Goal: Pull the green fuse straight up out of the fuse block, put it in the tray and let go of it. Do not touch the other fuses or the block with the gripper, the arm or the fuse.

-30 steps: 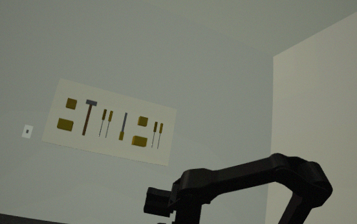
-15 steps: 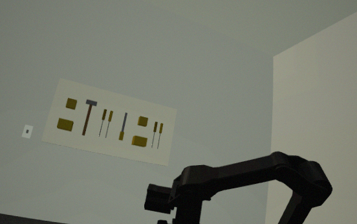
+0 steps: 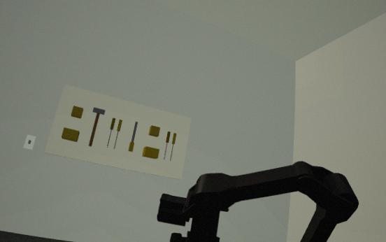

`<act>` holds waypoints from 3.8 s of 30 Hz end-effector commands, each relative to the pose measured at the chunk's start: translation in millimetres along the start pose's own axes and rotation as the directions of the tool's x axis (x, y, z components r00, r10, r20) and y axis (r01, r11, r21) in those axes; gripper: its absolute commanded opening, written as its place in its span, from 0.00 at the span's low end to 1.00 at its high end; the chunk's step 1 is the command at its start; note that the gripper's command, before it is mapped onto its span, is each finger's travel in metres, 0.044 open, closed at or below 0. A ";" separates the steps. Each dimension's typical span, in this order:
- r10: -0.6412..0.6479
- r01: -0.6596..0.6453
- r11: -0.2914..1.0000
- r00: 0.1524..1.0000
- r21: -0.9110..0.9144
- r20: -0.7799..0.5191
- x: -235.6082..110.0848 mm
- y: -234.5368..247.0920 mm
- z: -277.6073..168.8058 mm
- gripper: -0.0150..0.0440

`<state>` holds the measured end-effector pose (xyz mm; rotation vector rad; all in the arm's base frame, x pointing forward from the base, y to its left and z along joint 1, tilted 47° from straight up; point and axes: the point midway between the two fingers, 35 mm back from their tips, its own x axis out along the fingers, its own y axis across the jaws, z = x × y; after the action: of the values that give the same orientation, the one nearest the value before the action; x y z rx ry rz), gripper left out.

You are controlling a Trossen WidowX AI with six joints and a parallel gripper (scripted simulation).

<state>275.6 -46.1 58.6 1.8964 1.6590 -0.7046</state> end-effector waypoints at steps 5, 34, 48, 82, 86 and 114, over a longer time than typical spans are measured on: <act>-0.003 0.003 1.000 1.000 -0.004 0.003 -12.1 -0.1 0.3 0.25; 0.000 0.000 1.000 1.000 -0.002 0.026 -29.1 8.2 128.8 0.25; 0.000 0.001 1.000 1.000 -0.006 0.021 -24.0 -11.8 207.6 0.25; 0.000 0.000 1.000 1.000 -0.008 0.016 18.4 -16.9 221.4 0.25; -0.001 0.001 1.000 1.000 -0.012 0.021 15.1 -16.9 222.3 0.39; 0.006 -0.006 1.000 1.000 -0.002 0.018 -22.1 -16.8 221.2 0.81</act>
<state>246.3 -210.8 -88.6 1.8865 1.6431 -0.7147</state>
